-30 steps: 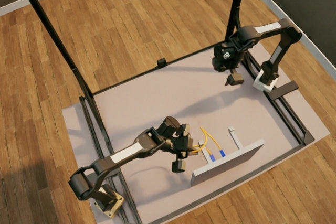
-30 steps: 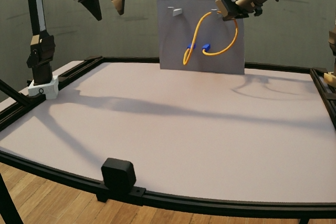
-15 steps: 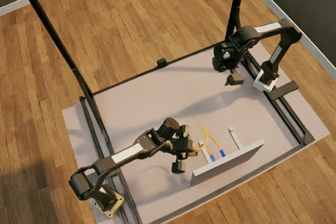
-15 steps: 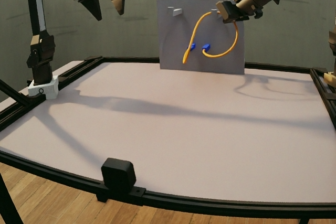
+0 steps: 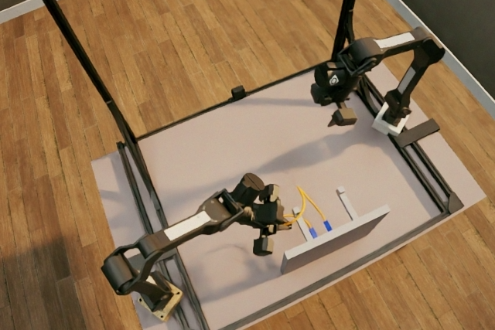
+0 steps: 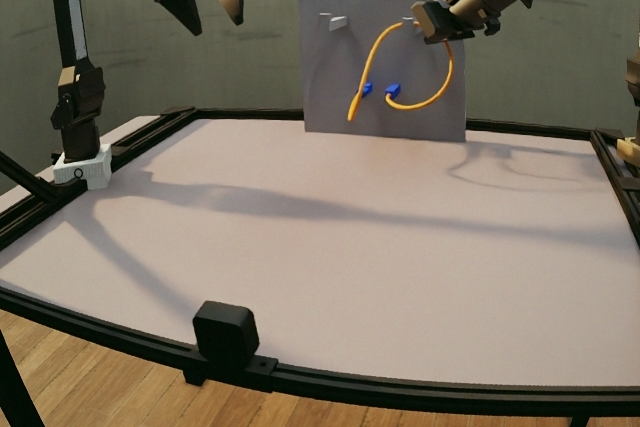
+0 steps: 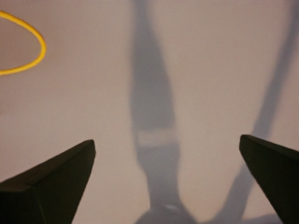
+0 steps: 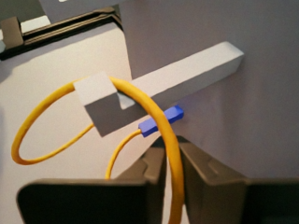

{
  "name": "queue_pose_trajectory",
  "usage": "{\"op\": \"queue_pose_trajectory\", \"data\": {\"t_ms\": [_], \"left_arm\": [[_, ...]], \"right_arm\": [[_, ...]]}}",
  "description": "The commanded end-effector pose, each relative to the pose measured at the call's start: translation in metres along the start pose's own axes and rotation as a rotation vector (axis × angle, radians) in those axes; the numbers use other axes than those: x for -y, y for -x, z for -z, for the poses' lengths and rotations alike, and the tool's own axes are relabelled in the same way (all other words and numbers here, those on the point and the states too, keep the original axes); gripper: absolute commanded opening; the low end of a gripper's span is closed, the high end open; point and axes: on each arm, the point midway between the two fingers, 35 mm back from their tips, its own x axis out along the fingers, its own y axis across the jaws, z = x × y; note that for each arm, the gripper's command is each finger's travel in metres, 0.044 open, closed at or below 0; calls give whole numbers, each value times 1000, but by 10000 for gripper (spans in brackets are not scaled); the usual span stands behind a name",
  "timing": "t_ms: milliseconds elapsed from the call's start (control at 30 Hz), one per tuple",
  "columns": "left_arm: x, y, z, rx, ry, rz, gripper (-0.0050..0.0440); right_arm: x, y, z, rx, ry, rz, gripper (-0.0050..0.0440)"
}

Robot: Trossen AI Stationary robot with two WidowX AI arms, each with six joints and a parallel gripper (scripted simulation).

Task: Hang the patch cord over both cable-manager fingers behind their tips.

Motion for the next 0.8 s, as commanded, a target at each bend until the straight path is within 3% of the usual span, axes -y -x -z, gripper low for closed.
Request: {"op": "queue_pose_trajectory", "data": {"t_ms": [0,467,533,767], "left_arm": [[0,10,-12,82,8,-3,440],[-9,50,-119,600,37,-26,440],[-9,50,-119,600,37,-26,440],[-10,90,-165,888,23,-29,440]], "right_arm": [[-1,4,-7,16,-13,-9,25],[-1,4,-7,16,-13,-9,25],[-1,4,-7,16,-13,-9,25],[-1,4,-7,16,-13,-9,25]]}}
